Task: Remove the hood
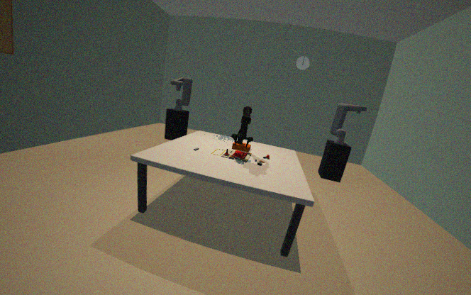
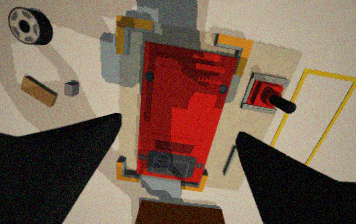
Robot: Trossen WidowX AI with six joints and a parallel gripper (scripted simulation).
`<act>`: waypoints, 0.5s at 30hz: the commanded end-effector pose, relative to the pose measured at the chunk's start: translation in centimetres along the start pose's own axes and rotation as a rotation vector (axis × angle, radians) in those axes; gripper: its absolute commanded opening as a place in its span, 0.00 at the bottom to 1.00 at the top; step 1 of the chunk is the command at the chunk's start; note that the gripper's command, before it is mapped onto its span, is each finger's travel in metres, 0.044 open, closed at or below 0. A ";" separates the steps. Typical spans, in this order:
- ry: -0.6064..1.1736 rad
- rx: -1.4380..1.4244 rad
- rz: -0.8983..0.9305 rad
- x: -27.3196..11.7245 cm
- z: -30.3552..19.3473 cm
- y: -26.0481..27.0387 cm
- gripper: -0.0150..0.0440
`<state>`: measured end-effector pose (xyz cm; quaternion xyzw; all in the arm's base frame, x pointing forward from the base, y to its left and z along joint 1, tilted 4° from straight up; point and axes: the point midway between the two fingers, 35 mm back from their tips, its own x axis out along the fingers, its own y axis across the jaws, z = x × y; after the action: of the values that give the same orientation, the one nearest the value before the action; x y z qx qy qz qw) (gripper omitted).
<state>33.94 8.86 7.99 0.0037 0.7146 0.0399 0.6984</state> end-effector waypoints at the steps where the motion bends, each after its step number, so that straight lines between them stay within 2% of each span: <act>1: 0.006 0.005 -0.005 0.4 0.0 -0.1 1.00; 15: 0.006 0.005 -0.004 1.3 0.0 -0.1 1.00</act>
<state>34.05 8.92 7.10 0.0038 0.7141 0.0400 0.6989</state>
